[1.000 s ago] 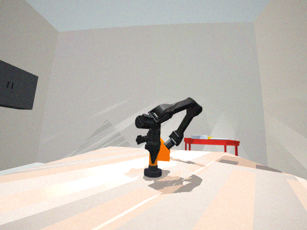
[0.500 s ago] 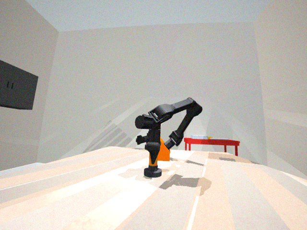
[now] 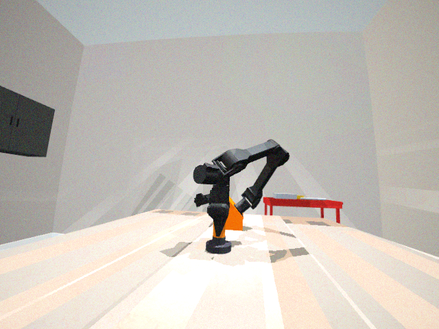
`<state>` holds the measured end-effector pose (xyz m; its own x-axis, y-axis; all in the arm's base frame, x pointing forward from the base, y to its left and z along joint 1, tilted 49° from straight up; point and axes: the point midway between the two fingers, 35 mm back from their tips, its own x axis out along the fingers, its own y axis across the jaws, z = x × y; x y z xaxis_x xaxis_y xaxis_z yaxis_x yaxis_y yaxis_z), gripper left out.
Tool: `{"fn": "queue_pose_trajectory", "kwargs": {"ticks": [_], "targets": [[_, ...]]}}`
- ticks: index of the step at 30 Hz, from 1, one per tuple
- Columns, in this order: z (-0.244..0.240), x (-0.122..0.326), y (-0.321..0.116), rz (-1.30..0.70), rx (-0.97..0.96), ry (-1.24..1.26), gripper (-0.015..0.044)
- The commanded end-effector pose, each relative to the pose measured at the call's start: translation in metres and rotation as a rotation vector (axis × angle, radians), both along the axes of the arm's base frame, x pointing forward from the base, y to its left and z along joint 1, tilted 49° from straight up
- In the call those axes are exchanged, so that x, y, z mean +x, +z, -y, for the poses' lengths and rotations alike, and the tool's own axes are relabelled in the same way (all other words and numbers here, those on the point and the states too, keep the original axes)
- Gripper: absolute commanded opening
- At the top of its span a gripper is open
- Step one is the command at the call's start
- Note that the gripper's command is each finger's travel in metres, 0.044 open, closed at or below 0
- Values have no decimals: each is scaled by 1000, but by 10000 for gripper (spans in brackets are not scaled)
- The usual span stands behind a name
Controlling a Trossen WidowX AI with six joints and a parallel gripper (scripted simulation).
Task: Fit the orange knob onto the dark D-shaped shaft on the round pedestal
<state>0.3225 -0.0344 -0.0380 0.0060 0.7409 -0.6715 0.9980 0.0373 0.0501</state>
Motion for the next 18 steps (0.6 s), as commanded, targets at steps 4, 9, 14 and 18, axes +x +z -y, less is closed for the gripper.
{"fn": "queue_pose_trajectory", "kwargs": {"ticks": [4, 9, 14, 18], "targets": [[19, 3, 15, 11, -5, 5, 440], [70, 0, 62, 0, -4, 0, 440], [73, 4, 62, -1, -4, 0, 440], [73, 4, 62, -1, -4, 0, 440]]}}
